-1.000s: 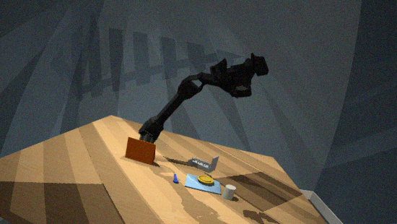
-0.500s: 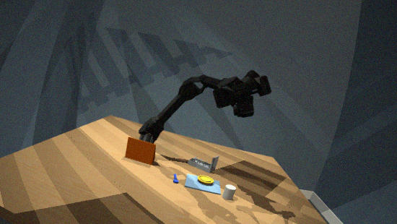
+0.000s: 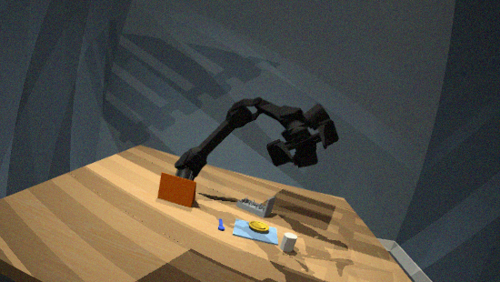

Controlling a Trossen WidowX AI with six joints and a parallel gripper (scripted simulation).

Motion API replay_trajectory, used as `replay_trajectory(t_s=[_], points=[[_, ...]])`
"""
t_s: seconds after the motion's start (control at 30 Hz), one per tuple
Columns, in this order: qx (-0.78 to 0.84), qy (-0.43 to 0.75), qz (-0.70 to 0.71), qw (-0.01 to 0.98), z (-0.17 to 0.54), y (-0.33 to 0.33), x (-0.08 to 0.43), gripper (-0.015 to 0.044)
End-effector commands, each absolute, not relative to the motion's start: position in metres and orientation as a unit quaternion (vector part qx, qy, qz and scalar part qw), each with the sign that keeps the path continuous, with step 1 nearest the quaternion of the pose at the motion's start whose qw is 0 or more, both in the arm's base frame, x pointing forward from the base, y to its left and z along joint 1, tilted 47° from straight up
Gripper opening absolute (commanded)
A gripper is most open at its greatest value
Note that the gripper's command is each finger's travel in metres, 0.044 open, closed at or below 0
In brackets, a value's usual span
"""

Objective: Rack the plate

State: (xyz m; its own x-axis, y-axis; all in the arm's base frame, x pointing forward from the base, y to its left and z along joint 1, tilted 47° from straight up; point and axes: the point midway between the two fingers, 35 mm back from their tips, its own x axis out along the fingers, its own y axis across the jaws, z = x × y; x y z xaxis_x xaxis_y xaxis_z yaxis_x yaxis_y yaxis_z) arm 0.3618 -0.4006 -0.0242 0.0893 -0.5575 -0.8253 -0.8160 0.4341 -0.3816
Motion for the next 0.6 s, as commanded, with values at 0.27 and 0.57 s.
replay_trajectory(t_s=[0.27,0.57], points=[[-0.398,0.640,0.187,0.630,-0.059,-0.327,0.362,0.0400],[-0.288,0.633,0.225,0.683,-0.071,-0.273,0.358,0.0400]])
